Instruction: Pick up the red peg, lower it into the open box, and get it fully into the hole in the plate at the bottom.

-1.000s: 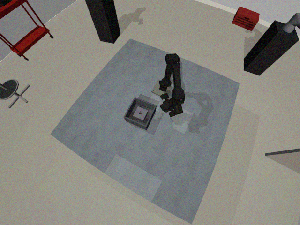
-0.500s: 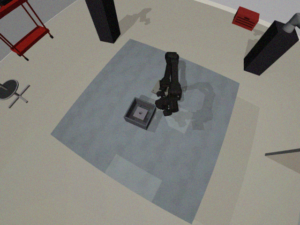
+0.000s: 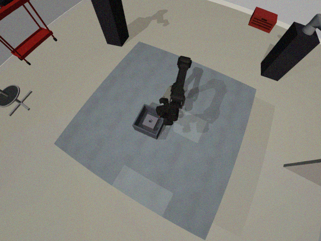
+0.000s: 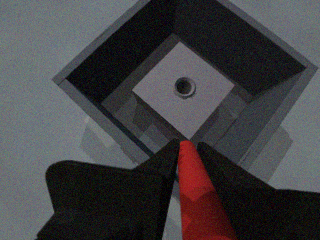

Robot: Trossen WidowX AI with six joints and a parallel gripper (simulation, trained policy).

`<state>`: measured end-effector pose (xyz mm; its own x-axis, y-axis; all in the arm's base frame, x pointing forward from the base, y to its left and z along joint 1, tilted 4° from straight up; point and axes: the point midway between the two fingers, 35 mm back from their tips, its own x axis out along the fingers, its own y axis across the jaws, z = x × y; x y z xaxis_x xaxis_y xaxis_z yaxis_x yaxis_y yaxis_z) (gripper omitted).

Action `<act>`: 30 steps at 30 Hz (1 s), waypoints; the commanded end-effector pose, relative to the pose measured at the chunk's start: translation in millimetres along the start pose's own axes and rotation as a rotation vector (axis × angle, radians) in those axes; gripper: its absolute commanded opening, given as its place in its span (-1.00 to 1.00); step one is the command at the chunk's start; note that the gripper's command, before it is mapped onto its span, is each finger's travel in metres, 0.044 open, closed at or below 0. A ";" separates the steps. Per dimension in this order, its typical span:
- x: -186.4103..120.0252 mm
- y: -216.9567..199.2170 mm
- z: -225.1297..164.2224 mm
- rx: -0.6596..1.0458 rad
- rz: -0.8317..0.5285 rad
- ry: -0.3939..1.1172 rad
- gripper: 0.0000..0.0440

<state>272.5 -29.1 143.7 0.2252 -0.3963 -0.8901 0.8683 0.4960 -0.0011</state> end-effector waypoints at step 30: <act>88.1 0.7 38.7 -0.198 0.024 0.112 -0.83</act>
<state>311.7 -94.1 91.3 0.1990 -0.3170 -0.9273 0.7702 0.6357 -0.0520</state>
